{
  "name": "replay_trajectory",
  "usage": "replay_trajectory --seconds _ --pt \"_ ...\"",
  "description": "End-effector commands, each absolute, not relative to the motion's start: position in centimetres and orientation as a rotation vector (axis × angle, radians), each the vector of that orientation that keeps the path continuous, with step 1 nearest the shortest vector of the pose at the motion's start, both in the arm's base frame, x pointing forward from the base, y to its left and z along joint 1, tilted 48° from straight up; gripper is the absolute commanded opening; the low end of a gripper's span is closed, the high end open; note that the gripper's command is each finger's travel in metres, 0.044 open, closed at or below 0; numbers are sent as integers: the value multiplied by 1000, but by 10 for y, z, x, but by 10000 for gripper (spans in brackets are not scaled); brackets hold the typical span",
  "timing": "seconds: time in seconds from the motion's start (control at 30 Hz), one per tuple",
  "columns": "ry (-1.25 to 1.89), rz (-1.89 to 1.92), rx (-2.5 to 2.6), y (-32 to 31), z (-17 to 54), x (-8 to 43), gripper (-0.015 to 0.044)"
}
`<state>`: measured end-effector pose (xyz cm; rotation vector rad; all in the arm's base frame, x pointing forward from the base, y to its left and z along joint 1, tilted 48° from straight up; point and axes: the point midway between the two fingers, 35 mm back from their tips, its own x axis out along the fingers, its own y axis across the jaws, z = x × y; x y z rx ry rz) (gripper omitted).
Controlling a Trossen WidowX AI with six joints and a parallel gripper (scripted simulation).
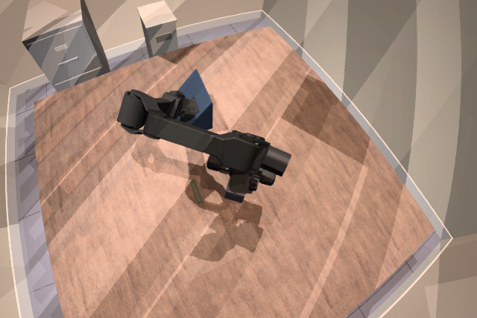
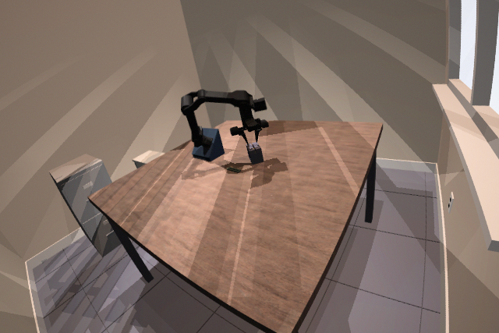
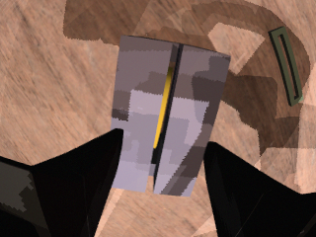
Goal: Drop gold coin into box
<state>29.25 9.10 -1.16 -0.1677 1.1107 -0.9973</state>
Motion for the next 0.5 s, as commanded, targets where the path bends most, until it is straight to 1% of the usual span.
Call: replay_trajectory --seconds 0.0,0.1,0.17,0.2,0.47 --pt "1110 -995 -161 100 -4 292 292" --pt "1110 -995 -162 104 -1 292 371" --pt "1111 -995 -165 118 13 289 423" --pt "1111 -996 -167 127 21 287 440" --pt "1110 -996 -169 133 28 285 440"
